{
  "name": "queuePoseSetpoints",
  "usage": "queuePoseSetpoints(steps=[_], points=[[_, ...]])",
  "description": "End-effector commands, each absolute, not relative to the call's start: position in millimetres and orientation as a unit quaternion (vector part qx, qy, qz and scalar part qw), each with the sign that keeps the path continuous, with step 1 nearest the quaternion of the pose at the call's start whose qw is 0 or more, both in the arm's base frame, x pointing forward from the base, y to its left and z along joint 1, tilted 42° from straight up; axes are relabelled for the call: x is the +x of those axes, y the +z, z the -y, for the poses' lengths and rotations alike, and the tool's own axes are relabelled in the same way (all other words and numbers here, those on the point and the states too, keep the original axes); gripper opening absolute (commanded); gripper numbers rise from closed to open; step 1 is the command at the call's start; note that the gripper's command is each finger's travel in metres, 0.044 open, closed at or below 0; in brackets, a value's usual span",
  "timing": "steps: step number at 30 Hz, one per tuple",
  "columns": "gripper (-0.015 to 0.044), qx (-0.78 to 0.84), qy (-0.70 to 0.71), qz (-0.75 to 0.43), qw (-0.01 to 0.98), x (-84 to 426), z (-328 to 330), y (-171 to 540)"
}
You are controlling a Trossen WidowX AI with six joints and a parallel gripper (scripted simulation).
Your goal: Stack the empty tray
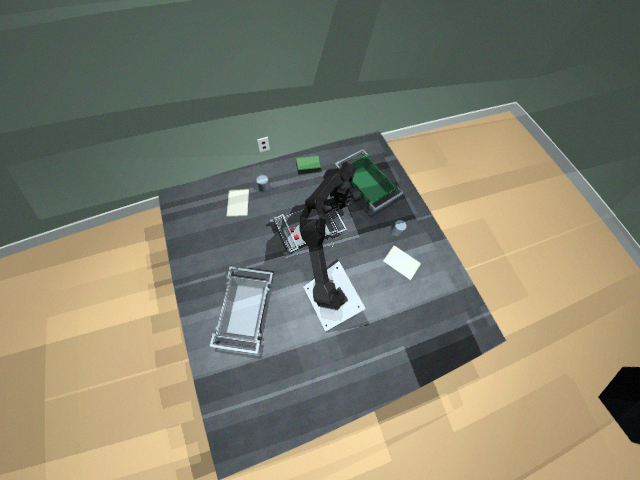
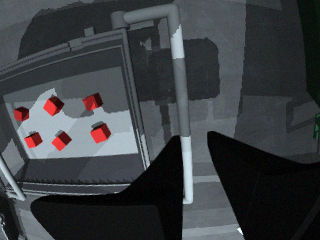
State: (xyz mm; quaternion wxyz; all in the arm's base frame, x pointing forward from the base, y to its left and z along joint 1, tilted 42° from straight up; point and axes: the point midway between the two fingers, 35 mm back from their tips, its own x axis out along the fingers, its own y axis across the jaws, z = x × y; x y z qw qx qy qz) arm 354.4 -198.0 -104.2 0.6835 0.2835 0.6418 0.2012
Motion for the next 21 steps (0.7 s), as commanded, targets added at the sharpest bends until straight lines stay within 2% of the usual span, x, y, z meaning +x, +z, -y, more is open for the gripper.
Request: queuePoseSetpoints(steps=[1, 13, 21], points=[[0.0088, 0.287, 0.205, -0.645, 0.678, 354.6, 183.9, -118.3], [0.0088, 0.288, 0.206, -0.645, 0.677, 356.6, 159.8, -144.7], [0.0088, 0.288, 0.206, -0.645, 0.677, 355.8, 165.7, -116.8]])
